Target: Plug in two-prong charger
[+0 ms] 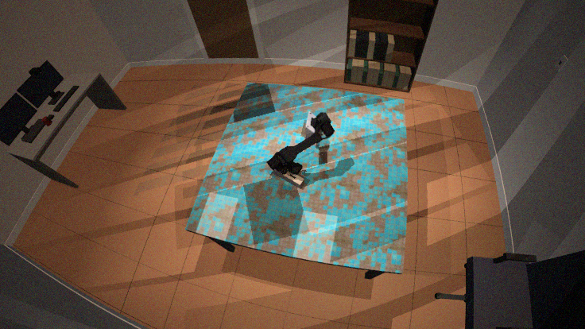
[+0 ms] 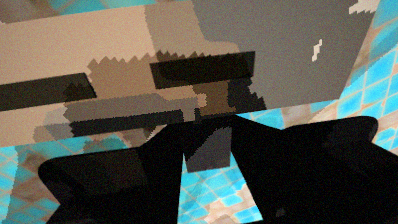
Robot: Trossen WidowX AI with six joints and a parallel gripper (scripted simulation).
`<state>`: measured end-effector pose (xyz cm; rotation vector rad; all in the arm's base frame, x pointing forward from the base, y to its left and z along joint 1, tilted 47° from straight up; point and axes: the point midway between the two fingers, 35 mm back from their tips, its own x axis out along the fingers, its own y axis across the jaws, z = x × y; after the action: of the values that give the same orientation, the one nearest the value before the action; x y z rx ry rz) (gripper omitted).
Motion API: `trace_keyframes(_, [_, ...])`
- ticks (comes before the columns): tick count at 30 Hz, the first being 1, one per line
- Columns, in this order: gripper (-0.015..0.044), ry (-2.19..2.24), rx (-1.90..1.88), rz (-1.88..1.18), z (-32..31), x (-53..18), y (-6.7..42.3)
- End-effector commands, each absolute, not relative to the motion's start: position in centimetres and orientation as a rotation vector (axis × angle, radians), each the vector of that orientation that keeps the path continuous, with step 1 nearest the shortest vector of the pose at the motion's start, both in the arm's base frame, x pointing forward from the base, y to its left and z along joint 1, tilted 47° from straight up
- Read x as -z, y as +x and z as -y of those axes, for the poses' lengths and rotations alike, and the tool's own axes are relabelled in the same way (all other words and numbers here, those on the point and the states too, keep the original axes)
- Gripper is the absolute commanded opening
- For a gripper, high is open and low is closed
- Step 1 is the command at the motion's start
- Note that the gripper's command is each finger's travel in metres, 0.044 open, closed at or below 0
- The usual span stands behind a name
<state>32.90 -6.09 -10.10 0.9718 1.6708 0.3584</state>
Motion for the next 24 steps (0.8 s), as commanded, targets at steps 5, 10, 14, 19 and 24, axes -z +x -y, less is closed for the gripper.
trace_keyframes(5, [0.0, 0.96, -0.359, -1.649, 6.28, 10.15, 33.28])
trace_keyframes(10, [0.0, 0.96, -0.359, -1.649, 6.3, 10.1, 33.23])
trace_keyframes(14, [0.0, 0.968, -0.359, -1.667, 6.1, 10.06, 32.91])
trace_keyframes(19, [0.0, 0.968, -0.359, -1.667, 6.1, 10.06, 32.91])
trace_keyframes(24, [0.0026, 0.968, -0.359, -1.667, 6.1, 10.06, 32.91])
